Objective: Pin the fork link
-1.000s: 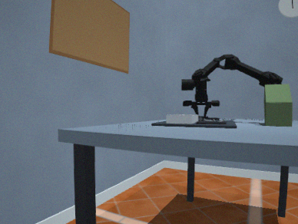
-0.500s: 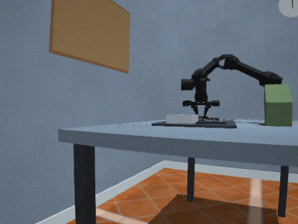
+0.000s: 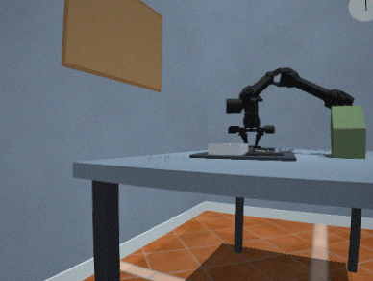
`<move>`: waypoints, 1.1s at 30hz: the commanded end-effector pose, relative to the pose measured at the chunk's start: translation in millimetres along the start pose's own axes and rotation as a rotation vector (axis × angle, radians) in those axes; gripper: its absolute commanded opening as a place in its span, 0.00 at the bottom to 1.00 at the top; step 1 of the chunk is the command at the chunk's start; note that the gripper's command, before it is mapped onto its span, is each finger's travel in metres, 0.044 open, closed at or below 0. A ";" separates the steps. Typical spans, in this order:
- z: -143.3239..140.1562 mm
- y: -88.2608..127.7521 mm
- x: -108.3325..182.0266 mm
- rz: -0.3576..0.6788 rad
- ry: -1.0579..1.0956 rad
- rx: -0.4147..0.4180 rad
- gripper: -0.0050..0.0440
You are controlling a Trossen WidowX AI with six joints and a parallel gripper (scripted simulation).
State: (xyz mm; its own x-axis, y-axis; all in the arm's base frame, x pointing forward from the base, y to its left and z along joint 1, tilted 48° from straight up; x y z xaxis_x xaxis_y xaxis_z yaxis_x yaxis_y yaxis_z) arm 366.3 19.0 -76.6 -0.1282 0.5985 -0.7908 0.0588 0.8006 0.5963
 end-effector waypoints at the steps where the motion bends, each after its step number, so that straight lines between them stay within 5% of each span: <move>1: 4.9 6.6 0.0 0.007 -0.014 -0.017 0.39; 33: 5.6 8.2 1.6 0.007 -0.015 -0.021 0.39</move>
State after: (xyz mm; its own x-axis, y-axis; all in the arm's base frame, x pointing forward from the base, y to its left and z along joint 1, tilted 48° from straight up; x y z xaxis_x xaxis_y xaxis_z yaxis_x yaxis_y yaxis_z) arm 366.9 22.5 -78.7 -0.1268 0.5987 -0.7909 0.0559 0.8004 0.5969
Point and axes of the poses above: the point midway between the two fingers, 35 mm back from their tips, its own y axis back along the fingers, its own z axis across the jaws, x = y × z, the point moved 9 cm from there along y, back along the fingers, and after that the axes turned 4 degrees about y, right-handed, at the moved point
